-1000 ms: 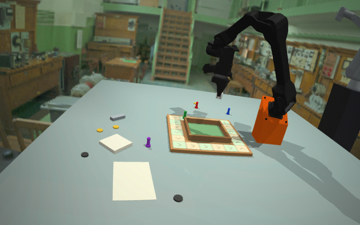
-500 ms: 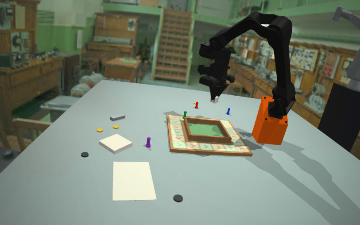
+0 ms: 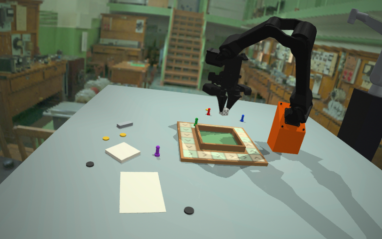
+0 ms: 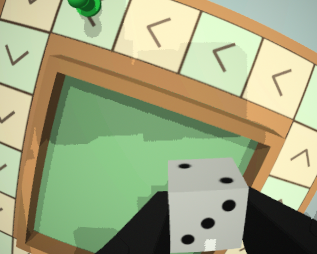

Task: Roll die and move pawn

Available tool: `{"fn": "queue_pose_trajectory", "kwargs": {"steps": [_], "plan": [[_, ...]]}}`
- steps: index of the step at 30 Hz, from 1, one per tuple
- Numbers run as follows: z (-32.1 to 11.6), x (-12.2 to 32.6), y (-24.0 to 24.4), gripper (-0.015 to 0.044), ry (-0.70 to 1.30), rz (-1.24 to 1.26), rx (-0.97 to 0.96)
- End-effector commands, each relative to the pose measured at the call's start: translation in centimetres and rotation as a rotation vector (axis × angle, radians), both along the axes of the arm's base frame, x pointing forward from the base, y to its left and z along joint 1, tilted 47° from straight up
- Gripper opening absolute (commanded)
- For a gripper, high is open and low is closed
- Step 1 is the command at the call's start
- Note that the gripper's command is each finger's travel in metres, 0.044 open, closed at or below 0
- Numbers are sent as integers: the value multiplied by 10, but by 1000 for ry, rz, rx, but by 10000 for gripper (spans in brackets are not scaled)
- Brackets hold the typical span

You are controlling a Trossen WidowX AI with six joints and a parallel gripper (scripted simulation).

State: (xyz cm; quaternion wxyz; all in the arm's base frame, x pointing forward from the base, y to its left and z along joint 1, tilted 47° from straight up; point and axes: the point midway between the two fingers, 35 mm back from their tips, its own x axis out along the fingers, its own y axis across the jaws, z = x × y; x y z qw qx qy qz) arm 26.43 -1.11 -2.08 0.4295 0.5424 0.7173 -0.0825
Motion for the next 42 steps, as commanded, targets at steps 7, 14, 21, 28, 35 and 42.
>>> {"fn": "queue_pose_trajectory", "kwargs": {"steps": [7,14,21,28,35,42], "plan": [[19,5,28,0,166,-172,7],[30,6,49,0,290,-282,15],[30,5,51,0,305,-289,-7],[22,-3,55,0,305,-278,-238],[16,-7,56,0,259,-307,-464],[14,-8,57,0,165,-376,-662]]}}
